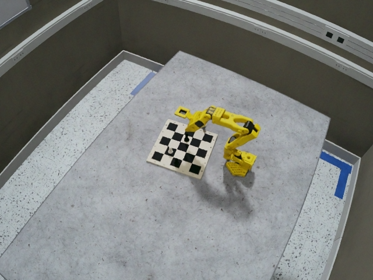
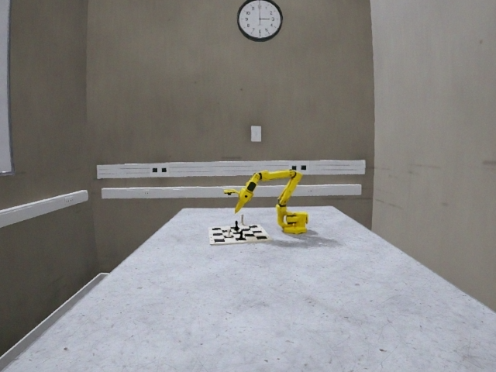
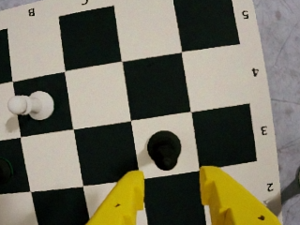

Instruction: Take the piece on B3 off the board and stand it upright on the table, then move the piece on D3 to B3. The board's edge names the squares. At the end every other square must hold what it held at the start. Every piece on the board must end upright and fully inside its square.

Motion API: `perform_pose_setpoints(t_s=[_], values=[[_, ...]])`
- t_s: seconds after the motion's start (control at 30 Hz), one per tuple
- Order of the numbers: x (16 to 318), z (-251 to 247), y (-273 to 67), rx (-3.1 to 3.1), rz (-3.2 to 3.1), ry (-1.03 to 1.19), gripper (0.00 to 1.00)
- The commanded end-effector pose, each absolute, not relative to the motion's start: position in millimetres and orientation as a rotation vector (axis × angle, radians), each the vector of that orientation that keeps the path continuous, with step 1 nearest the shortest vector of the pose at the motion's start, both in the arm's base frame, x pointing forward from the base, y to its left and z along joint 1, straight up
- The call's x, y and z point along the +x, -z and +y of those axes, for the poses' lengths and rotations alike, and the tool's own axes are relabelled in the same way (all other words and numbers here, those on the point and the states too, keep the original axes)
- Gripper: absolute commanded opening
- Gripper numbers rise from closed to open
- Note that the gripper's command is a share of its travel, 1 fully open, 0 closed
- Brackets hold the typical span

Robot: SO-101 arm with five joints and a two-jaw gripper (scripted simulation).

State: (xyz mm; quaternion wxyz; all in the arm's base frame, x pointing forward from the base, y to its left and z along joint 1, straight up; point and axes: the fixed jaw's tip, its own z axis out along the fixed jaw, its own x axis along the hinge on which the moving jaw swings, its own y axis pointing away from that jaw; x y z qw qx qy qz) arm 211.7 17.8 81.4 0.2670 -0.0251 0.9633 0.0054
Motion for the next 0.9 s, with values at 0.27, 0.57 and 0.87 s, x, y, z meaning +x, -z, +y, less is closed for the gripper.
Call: perform_pose_setpoints(t_s=[0.27, 0.57, 0.87], values=[[209.9, 20.3, -81.3, -0.076, 2.594, -0.022, 0.10], [209.5, 20.3, -81.4, -0.076, 2.594, -0.022, 0.10], [209.6, 20.3, -78.7, -0.076, 2.594, -0.022, 0.10]])
